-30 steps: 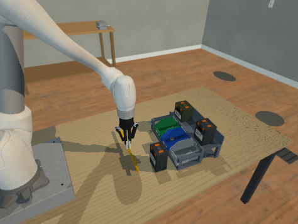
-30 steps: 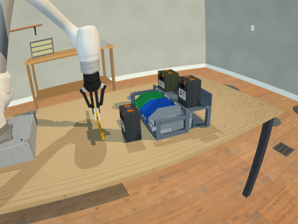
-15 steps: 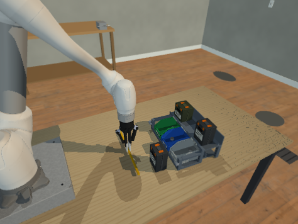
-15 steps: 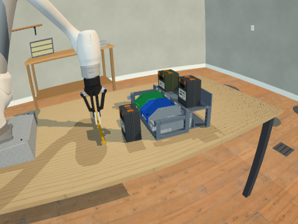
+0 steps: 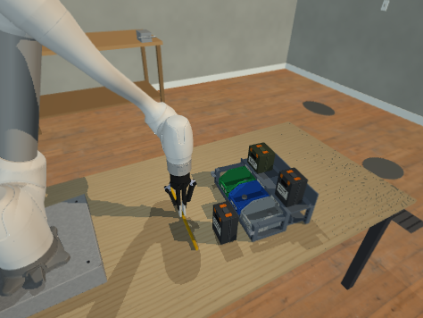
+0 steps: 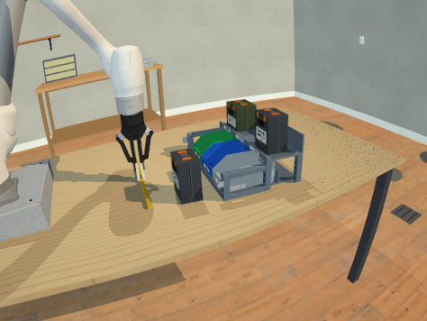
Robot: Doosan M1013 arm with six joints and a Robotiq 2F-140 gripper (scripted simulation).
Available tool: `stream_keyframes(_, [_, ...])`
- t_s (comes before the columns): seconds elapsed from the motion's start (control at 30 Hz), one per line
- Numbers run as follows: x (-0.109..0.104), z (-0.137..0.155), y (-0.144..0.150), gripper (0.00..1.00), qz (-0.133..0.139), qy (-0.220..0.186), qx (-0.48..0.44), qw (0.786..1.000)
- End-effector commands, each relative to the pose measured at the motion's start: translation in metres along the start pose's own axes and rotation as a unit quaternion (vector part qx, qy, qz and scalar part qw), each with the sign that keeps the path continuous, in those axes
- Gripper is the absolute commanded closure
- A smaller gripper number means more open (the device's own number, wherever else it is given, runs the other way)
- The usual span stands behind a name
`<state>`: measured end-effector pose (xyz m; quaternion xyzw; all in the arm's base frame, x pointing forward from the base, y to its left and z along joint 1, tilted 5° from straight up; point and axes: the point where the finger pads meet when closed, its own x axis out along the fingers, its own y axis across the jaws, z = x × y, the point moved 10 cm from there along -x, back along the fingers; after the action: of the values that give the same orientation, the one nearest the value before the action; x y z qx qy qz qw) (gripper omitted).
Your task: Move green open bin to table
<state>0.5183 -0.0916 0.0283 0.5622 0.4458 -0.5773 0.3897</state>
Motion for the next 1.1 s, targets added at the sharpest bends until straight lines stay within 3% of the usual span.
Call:
stream_keyframes(0.0, [0.0001, 0.0, 0.0, 1.0, 0.0, 0.0, 0.0, 1.0])
stream_keyframes(0.13, [0.0001, 0.0, 0.0, 1.0, 0.0, 0.0, 0.0, 1.0])
stream_keyframes(0.17, [0.0, 0.0, 0.0, 0.43, 0.0, 0.0, 0.0, 1.0])
stream_keyframes(1.07, [0.0, 0.0, 0.0, 0.43, 0.0, 0.0, 0.0, 1.0])
